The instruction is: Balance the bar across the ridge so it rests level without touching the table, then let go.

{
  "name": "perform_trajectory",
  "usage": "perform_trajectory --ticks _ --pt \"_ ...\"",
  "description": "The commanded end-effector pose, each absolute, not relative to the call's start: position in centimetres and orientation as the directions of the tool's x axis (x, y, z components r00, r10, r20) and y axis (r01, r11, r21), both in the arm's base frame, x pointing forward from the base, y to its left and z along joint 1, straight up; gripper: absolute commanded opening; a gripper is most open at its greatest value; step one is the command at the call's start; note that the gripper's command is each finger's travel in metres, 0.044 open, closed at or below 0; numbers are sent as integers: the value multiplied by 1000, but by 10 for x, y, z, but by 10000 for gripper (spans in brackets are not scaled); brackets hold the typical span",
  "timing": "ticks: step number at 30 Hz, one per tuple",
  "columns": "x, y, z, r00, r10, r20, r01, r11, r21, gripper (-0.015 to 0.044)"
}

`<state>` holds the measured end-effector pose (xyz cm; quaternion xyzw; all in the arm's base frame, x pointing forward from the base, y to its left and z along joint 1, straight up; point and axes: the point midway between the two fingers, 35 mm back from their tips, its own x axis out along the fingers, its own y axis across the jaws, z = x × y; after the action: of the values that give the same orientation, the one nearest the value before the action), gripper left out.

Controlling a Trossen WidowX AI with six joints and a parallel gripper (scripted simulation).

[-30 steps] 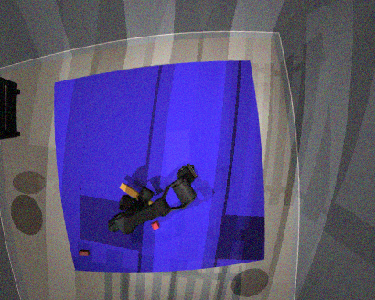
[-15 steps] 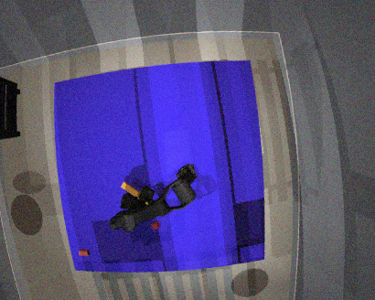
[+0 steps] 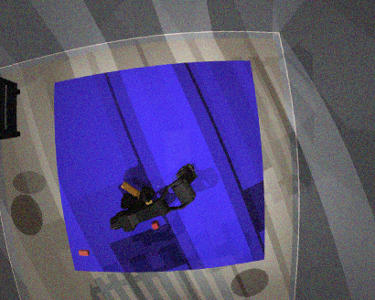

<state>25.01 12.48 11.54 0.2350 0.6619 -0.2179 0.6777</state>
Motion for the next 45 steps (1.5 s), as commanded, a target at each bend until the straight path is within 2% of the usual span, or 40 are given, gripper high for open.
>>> perform_trajectory --ticks 1,45 --pt "249 124 115 25 12 -1000 606 795 25 0" --pt "250 124 111 25 12 -1000 606 795 25 0"
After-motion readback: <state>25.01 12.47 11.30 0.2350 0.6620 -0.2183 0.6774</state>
